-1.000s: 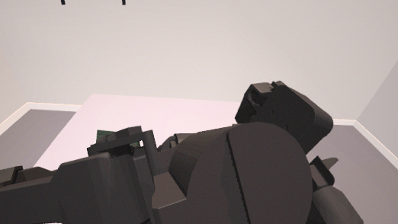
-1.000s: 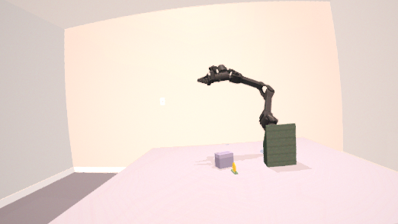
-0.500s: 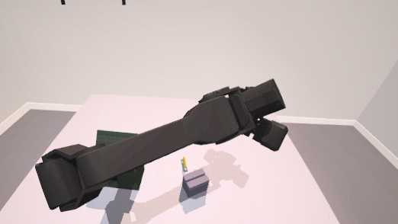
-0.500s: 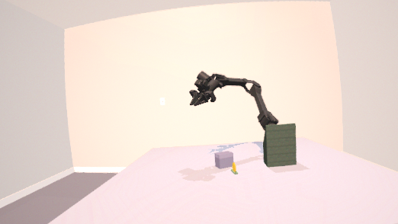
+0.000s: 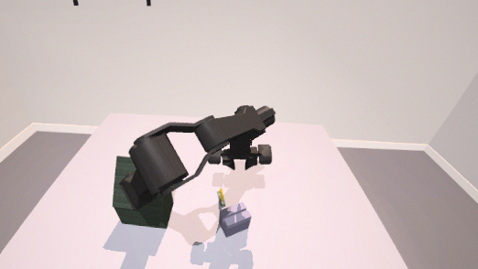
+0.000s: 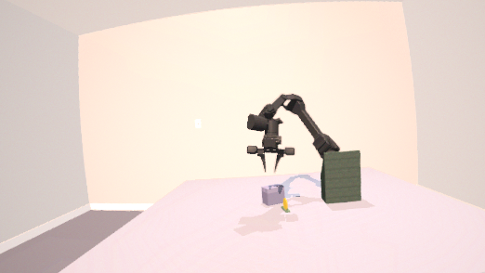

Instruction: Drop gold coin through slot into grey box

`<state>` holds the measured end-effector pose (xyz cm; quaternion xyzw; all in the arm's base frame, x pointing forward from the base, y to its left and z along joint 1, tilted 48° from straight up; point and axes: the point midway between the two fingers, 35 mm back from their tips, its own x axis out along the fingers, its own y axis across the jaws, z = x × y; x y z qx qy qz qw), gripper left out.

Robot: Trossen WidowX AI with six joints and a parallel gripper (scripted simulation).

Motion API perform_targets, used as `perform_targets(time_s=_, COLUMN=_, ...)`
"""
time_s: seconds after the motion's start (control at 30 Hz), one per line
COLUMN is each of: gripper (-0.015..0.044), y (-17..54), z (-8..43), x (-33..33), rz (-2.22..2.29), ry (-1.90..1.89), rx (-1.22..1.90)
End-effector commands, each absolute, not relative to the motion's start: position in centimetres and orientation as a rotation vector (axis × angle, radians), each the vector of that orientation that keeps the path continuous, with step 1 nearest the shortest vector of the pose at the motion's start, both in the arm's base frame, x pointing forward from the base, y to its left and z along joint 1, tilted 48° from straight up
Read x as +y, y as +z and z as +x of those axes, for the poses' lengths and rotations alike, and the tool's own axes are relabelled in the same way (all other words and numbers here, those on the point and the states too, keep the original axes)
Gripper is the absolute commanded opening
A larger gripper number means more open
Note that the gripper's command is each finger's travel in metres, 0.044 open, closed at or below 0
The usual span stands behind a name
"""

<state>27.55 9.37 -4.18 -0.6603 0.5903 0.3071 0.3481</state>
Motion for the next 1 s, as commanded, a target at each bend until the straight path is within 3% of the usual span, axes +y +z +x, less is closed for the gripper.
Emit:
perform_targets(time_s=0.0, gripper=0.0161, y=-6.9, z=22.9, x=6.6, rz=-1.905, ry=0.919, rx=1.727)
perform_targets(time_s=0.97, gripper=0.0161, y=-10.9, z=22.5, x=2.3, rz=-1.936, ry=0.937, rx=1.758)
